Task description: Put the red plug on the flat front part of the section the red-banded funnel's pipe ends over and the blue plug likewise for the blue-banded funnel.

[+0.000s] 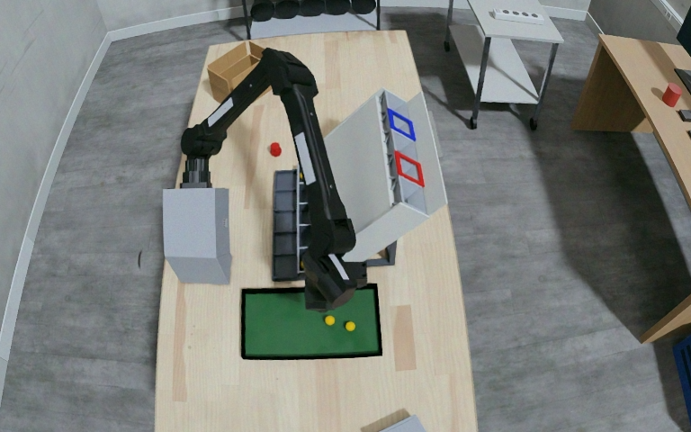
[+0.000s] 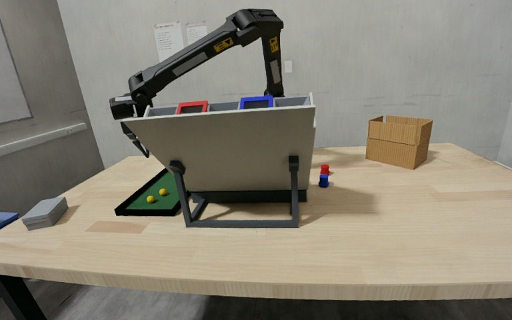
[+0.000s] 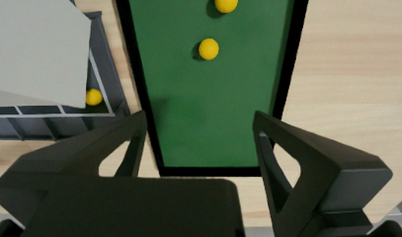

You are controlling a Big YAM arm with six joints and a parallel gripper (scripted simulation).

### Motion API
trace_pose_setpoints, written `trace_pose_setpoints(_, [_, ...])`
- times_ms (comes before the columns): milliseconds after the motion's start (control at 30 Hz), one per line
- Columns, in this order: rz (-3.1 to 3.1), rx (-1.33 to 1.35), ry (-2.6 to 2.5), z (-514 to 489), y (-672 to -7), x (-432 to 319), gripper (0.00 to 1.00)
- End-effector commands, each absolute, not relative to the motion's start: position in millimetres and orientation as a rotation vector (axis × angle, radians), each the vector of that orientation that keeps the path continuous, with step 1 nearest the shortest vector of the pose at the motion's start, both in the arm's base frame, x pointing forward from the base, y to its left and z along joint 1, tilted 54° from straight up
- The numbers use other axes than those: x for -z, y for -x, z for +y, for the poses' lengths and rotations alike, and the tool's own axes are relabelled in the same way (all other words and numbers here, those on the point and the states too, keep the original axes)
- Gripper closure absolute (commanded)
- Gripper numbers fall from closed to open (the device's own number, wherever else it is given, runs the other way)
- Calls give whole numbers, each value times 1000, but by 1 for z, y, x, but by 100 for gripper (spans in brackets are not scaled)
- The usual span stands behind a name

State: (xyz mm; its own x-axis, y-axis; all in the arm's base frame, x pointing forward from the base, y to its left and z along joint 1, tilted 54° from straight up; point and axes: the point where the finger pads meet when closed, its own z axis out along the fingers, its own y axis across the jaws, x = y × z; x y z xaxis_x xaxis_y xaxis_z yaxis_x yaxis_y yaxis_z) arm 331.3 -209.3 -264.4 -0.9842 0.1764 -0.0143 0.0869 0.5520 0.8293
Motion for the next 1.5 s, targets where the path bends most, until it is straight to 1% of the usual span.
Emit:
trace_pose_setpoints(0, [2680, -1387, -219, -224, -346, 266, 20])
trace_pose_setpoints(1467, [2691, -1347, -186, -224, -348, 266, 20])
